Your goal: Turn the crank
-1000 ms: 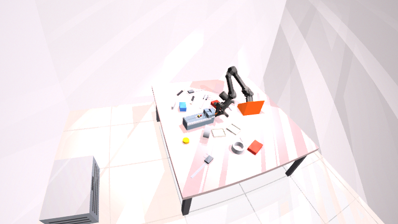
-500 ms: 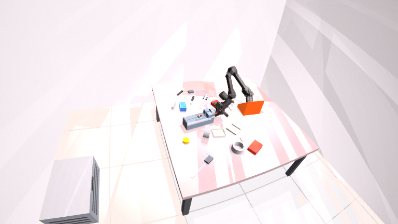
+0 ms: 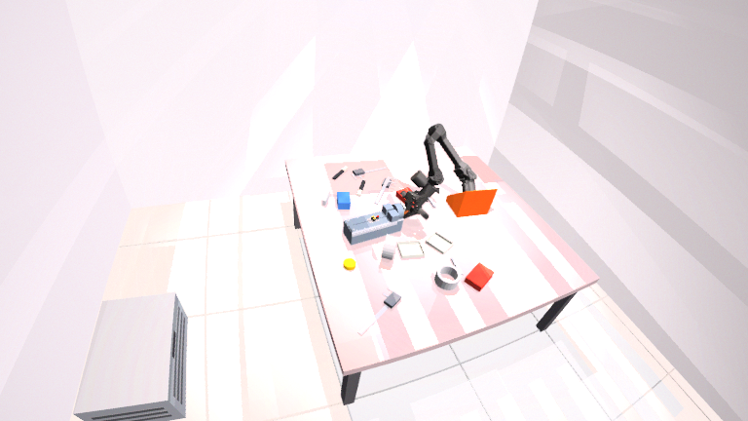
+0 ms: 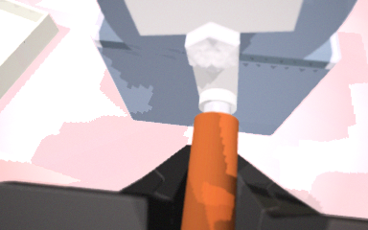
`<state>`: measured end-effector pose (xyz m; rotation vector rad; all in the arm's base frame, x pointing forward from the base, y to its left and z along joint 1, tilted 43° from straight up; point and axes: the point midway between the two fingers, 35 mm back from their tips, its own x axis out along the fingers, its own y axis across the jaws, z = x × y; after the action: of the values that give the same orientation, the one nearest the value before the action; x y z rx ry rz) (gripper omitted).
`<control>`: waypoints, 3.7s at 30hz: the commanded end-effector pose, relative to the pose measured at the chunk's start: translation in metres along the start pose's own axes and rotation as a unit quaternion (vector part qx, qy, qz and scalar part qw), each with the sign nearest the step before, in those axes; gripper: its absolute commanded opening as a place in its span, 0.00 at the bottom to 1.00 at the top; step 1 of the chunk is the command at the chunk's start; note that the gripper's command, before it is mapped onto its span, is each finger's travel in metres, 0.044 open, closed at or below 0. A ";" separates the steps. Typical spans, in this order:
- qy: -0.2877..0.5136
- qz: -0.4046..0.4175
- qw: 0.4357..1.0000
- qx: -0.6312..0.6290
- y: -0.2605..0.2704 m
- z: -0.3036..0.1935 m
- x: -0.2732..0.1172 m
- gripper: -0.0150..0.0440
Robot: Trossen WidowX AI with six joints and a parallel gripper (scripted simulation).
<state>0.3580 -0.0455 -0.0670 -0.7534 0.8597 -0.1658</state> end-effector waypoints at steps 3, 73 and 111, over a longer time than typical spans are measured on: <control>0.001 -0.012 1.000 0.006 -0.010 0.001 -0.002 0.25; 0.000 -0.011 1.000 0.007 -0.001 0.043 -0.044 0.25; 0.000 -0.011 1.000 0.007 0.016 0.042 -0.042 0.25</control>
<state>0.3596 -0.0009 -0.0277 -0.7453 0.8438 -0.2198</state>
